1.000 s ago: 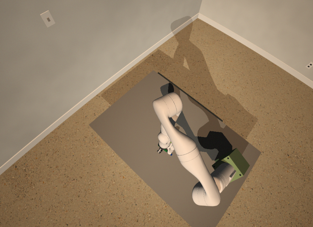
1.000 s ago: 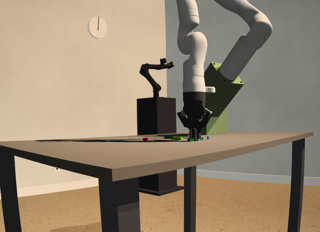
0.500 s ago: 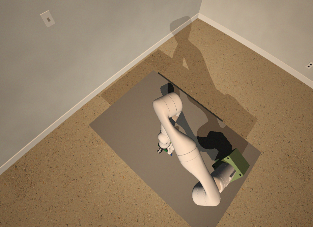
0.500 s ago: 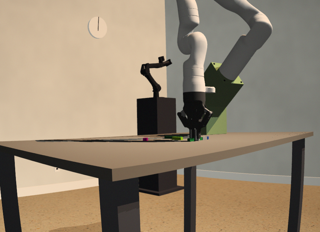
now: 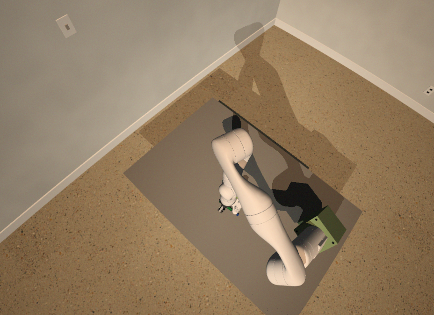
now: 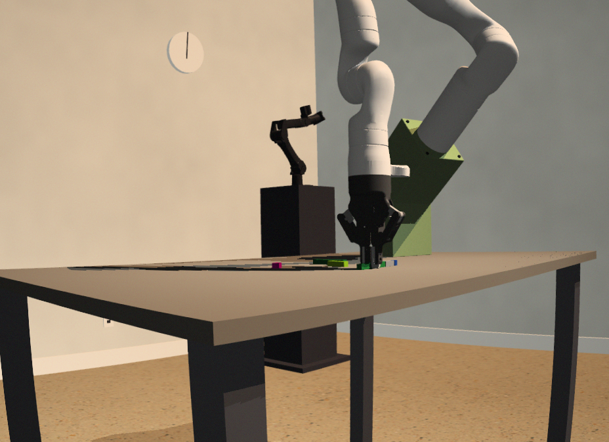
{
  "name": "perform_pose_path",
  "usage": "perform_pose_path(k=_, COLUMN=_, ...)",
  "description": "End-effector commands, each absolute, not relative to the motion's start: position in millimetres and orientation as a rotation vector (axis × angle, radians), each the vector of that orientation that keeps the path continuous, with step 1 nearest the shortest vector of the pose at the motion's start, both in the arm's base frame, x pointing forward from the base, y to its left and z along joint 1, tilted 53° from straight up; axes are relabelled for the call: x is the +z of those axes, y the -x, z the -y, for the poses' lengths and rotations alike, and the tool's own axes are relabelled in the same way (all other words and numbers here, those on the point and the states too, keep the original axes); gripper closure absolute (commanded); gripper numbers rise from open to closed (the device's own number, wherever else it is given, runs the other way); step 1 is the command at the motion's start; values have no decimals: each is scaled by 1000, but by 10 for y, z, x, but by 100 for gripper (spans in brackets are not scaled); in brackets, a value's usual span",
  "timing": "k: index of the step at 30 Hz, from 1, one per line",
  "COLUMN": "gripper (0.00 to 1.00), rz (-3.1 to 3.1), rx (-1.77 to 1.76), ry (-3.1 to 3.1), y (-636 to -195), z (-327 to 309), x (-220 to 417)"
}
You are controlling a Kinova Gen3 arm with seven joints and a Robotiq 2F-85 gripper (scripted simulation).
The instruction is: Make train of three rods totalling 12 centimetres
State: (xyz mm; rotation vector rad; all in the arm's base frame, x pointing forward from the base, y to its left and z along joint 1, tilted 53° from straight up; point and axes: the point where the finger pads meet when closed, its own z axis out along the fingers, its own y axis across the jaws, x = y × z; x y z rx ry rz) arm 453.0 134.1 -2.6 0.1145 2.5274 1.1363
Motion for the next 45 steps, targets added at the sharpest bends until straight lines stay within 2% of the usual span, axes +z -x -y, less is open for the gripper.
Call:
perform_pose_path(k=1, gripper=88, rz=-2527, rx=1135, ry=-115, y=-4533, z=-1335, x=-24)
perform_pose_path(k=2, gripper=84, rz=-2527, rx=1135, ry=-115, y=-4533, z=-1335, x=-24)
perform_pose_path(k=4, gripper=84, rz=-2527, rx=1135, ry=-115, y=-4533, z=-1335, x=-24)
perform_pose_path(k=8, gripper=76, rz=-2527, rx=1135, ry=-115, y=-4533, z=-1335, x=-24)
perform_pose_path(k=24, gripper=76, rz=-2527, rx=1135, ry=-115, y=-4513, z=-1295, x=11)
perform_pose_path(k=45, gripper=76, rz=-2527, rx=1135, ry=-115, y=-4218, z=-720, x=506)
